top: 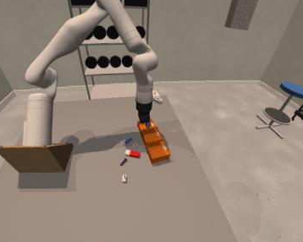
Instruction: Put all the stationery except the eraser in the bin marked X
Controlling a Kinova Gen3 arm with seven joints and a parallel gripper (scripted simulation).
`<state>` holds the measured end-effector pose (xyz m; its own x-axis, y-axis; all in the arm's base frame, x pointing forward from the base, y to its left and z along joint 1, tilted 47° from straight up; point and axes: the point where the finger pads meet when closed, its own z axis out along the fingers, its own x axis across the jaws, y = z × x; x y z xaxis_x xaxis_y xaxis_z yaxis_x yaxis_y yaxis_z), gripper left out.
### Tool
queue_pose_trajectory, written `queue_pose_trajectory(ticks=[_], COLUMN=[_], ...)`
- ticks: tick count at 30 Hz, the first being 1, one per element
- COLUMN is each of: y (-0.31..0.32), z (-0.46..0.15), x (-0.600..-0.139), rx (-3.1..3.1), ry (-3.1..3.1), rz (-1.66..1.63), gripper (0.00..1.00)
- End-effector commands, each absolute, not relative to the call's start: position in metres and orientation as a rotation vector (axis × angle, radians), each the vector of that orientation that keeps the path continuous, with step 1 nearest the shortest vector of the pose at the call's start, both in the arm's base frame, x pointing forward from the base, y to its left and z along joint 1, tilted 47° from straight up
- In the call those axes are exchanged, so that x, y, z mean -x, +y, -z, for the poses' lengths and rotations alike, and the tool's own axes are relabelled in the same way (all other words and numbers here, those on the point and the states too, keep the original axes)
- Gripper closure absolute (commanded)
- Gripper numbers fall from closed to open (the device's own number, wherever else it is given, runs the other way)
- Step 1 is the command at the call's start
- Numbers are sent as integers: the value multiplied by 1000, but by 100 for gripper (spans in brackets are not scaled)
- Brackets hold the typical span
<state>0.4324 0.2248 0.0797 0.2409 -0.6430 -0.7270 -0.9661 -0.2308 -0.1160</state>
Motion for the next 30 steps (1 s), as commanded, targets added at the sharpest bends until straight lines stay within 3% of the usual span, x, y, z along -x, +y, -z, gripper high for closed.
queue_pose_trajectory(ticks=[1, 30], y=[217, 181], z=[-83, -119], x=[-435, -439], rx=[1958, 1965], ry=[1468, 1457], rz=[-739, -736], gripper=[69, 69])
